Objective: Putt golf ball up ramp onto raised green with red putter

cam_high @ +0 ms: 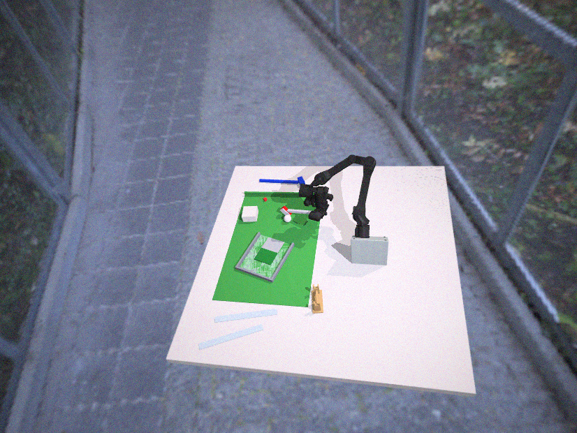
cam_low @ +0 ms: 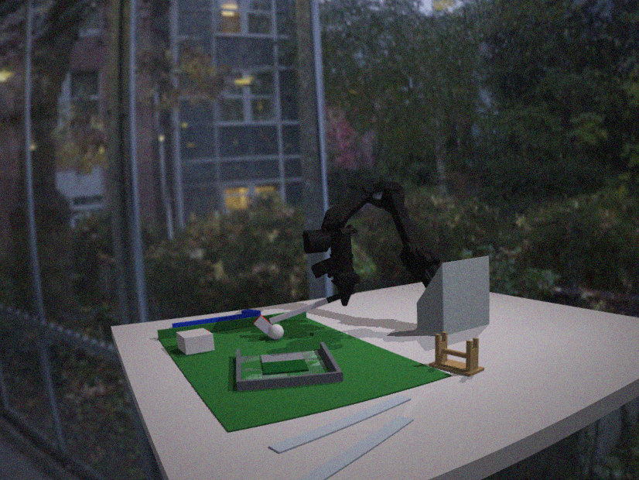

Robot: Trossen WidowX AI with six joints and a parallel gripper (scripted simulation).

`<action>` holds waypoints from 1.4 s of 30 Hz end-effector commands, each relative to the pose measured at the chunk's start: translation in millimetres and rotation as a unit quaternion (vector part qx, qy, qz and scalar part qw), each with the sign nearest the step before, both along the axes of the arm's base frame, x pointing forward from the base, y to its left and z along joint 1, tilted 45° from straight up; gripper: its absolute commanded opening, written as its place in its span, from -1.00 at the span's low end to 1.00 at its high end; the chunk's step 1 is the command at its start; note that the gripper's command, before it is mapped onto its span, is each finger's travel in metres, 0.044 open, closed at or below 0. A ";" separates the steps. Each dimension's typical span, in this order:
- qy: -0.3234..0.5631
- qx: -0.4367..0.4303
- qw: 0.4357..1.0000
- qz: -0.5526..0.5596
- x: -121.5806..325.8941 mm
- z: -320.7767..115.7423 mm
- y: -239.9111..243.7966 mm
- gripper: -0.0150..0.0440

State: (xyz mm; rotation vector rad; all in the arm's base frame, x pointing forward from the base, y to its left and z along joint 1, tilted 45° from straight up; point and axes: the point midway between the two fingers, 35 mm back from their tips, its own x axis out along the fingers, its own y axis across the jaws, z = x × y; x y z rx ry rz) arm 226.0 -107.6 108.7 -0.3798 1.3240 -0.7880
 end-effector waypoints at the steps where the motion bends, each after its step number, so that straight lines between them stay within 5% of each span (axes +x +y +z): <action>1: 0.004 -0.002 1.000 0.003 10.8 -36.0 36.2 -0.49; 9: 0.002 -0.008 1.000 0.004 12.5 -55.3 58.1 -0.49; 22: 0.003 -0.007 1.000 0.004 10.4 -14.5 99.6 -0.49; 42: 0.004 -0.008 1.000 0.006 11.1 -20.6 93.5 -0.49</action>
